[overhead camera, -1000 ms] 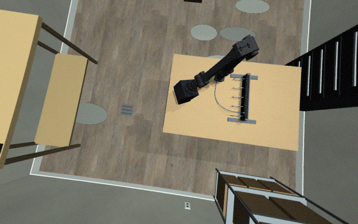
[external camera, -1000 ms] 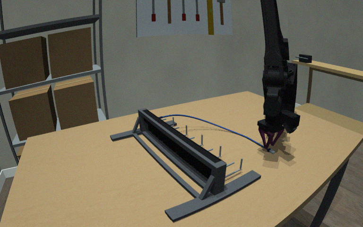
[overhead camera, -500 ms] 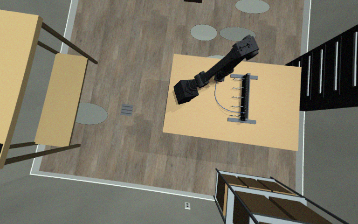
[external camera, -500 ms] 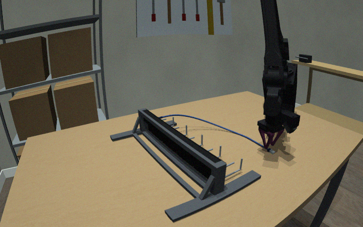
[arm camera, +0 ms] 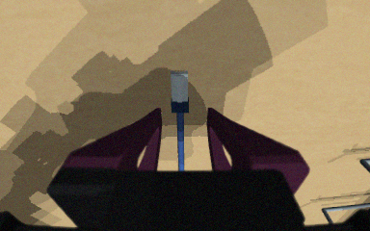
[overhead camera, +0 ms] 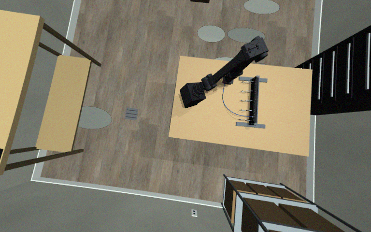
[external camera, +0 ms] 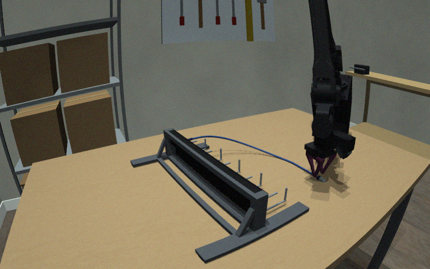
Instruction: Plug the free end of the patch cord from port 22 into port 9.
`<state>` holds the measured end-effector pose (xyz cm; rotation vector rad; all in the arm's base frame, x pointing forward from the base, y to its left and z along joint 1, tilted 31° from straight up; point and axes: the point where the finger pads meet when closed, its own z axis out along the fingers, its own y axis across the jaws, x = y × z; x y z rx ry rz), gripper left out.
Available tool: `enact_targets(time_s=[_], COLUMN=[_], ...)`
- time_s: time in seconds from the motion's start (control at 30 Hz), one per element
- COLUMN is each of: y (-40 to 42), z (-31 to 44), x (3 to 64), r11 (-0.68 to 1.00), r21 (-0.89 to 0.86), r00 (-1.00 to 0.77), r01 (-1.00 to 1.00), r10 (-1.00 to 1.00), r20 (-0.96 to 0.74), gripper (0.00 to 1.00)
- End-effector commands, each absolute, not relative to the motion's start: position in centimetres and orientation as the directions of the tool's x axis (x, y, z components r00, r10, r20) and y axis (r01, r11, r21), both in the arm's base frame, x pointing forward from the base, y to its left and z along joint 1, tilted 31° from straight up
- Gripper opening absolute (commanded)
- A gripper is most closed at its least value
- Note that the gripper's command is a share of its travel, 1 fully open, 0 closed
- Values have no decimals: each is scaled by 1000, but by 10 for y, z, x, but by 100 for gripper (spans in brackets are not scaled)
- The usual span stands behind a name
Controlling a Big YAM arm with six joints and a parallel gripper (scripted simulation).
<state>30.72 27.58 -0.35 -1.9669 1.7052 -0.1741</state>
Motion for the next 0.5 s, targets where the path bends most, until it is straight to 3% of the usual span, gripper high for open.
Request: enact_targets(time_s=[0.0,0.47], y=[280,279], z=[-2,-5], x=[309,308], r11=[-64,-66], r21=[-458,-453], r00=[193,192], r01=[-887,-889], r10=[-951,-952], r20=[-241,-238], gripper=[36,36])
